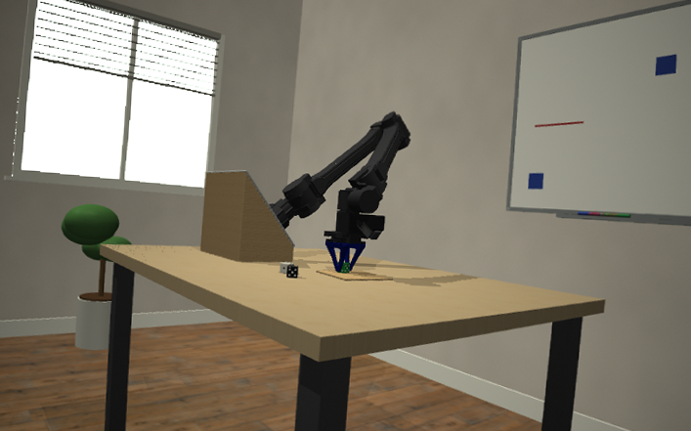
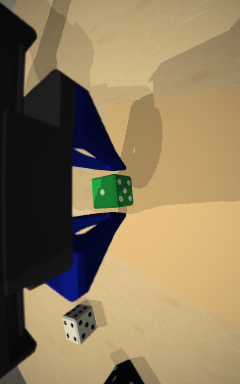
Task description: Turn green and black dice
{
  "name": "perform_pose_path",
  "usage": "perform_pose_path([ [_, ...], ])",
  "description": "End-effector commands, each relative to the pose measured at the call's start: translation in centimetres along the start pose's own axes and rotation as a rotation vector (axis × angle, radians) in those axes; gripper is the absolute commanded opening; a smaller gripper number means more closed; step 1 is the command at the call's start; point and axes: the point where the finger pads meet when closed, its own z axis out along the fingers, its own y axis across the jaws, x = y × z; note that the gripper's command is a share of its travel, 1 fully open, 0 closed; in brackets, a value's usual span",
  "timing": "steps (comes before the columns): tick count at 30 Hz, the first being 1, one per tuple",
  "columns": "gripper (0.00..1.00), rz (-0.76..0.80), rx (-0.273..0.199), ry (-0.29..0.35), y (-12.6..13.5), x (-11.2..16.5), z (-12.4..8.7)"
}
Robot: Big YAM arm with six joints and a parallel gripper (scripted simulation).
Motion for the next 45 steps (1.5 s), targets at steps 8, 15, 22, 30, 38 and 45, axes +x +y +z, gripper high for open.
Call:
perform_pose_path([
  [8, 0.39, -0.025, 0.012, -0.044, -0.1, -1.9, -2.2],
  [15, 0.39, -0.027, 0.017, -0.045, -0.1, -1.9, -5.4],
  [22, 0.39, -0.028, 0.021, -0.045, -0.2, -1.9, -8.3],
  [30, 0.39, -0.012, 0.013, -0.032, -0.6, -1.6, -10.3],
  [38, 1.00, -0.022, 0.006, -0.009, 0.0, -0.7, -9.4],
  [45, 1.00, -0.022, 0.006, -0.009, 0.0, -0.7, -9.4],
])
